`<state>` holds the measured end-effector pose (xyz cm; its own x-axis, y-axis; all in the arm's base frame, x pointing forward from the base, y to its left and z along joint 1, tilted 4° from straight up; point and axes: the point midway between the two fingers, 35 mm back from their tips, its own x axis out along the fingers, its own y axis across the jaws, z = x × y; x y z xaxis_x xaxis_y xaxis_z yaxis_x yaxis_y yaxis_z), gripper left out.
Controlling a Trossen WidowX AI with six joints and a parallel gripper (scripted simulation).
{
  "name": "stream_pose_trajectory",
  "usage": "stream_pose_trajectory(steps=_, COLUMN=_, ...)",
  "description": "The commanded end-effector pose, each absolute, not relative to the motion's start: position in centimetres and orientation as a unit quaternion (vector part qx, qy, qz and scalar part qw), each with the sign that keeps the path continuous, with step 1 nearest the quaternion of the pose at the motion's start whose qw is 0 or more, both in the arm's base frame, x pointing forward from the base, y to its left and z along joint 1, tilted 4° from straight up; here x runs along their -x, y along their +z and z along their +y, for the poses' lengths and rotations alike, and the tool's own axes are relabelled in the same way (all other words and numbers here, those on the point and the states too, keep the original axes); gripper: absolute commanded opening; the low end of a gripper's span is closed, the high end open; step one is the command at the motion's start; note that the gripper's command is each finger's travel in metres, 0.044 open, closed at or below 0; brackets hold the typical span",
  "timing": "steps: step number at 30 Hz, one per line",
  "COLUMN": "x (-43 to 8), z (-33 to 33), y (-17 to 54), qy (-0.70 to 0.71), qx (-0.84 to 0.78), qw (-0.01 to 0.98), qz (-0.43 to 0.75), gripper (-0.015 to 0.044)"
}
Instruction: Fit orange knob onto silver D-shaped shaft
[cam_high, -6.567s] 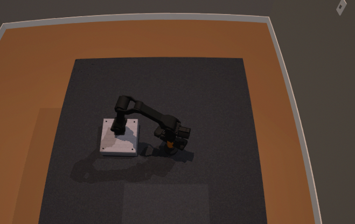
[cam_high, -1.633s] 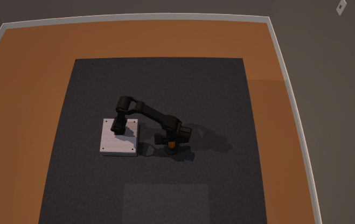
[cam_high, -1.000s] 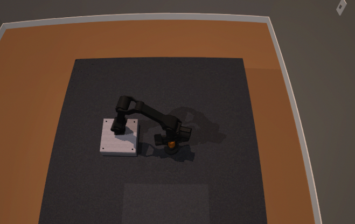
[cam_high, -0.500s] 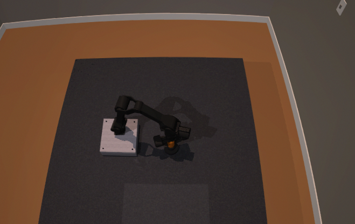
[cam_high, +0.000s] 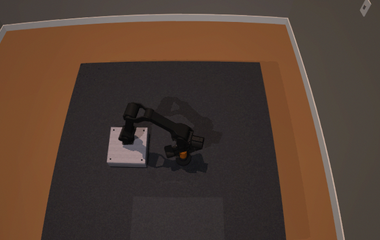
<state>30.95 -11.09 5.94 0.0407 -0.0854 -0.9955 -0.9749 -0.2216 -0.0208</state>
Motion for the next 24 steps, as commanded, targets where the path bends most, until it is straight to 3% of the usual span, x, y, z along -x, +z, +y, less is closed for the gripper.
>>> stream_pose_trajectory(steps=1, x=-31.0, z=-11.03, y=5.92, qy=0.523, qx=0.583, qw=0.427, qz=0.453, gripper=0.0)
stream_pose_trajectory(steps=24, x=-30.86, z=-11.04, y=5.28, qy=0.529, qx=0.589, qw=0.418, qz=0.445, gripper=0.0)
